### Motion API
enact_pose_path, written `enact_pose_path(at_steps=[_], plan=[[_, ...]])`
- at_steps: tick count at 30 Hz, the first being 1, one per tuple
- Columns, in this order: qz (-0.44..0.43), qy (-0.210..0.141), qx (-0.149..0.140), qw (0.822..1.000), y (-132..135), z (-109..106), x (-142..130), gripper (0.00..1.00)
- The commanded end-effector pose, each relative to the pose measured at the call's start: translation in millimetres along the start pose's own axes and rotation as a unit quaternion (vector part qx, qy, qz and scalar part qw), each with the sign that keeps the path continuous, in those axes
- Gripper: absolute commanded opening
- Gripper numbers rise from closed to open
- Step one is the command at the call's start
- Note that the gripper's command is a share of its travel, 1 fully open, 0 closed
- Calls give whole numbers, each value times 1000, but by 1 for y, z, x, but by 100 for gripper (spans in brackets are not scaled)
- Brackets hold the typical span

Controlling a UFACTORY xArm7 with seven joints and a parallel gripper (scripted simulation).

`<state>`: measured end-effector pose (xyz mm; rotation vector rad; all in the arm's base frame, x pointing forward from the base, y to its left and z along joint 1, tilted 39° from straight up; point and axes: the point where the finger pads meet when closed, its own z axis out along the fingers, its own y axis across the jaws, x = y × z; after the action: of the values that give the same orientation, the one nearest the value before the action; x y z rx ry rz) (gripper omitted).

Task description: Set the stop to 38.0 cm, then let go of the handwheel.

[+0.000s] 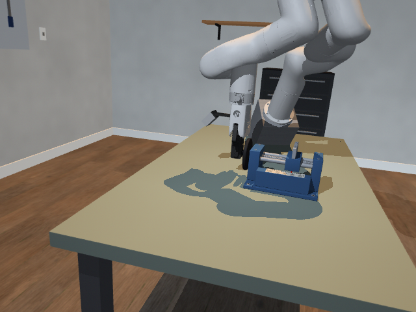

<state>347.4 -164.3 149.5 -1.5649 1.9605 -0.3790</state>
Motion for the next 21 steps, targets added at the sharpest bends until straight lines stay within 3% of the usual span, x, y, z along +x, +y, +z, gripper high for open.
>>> enact_pose_path(at_steps=[1, 21], plan=[[0, 1, 1, 1000, 0, -6, 1, 6], [0, 1, 1, 1000, -6, -28, 1, 6]])
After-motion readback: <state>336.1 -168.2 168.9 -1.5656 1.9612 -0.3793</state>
